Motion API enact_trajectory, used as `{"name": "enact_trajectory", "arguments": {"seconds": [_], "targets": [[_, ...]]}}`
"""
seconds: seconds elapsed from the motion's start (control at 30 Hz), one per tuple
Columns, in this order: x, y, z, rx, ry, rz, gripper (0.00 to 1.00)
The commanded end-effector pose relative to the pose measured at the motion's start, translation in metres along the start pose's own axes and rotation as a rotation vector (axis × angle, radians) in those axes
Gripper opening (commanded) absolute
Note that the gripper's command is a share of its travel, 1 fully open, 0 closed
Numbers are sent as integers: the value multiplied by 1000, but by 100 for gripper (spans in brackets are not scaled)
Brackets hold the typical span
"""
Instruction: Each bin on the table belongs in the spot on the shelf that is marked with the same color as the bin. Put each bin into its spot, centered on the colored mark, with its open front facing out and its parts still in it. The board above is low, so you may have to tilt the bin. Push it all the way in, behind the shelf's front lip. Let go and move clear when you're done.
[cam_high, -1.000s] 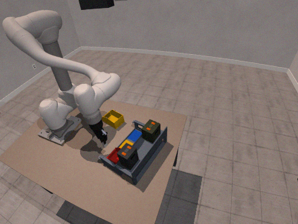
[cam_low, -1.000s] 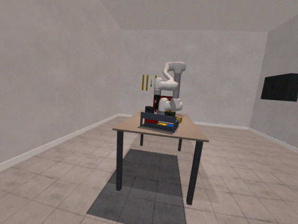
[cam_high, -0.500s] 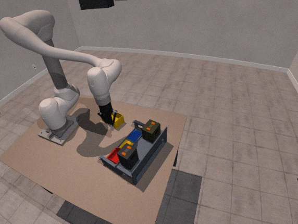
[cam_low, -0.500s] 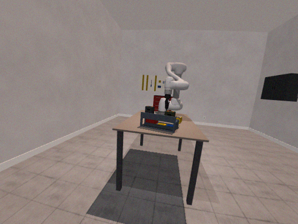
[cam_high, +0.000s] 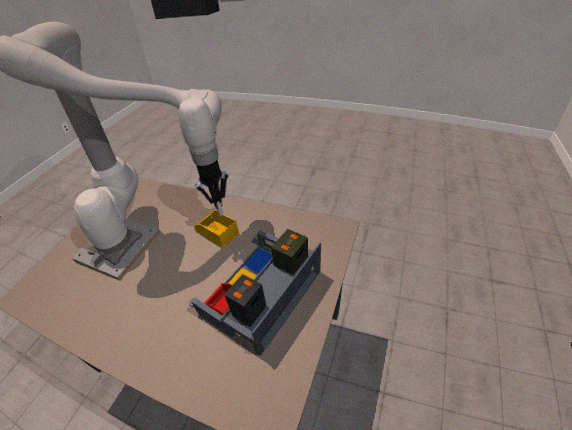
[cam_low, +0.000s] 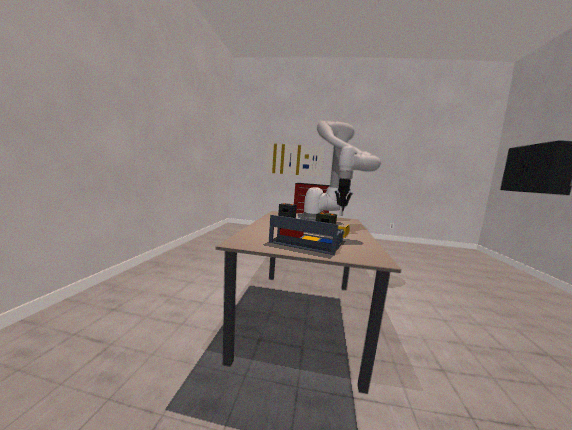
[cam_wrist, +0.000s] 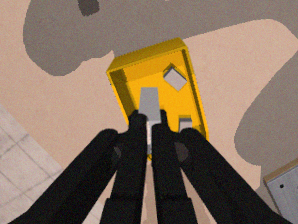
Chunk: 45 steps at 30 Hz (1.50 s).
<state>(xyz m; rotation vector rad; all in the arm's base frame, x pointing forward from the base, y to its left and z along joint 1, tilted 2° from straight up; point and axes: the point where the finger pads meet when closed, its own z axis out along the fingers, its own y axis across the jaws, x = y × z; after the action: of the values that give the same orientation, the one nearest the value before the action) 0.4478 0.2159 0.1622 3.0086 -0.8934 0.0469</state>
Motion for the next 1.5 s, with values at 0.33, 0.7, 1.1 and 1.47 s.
{"name": "enact_trajectory", "arguments": {"seconds": [0.33,0.7,1.1,1.47], "targets": [[-67,-26,-11,1,-1,-306,24],[-67,-26,-11,1,-1,-306,24],[-67,-26,-11,1,-1,-306,24],[-67,-26,-11,1,-1,-306,24]]}}
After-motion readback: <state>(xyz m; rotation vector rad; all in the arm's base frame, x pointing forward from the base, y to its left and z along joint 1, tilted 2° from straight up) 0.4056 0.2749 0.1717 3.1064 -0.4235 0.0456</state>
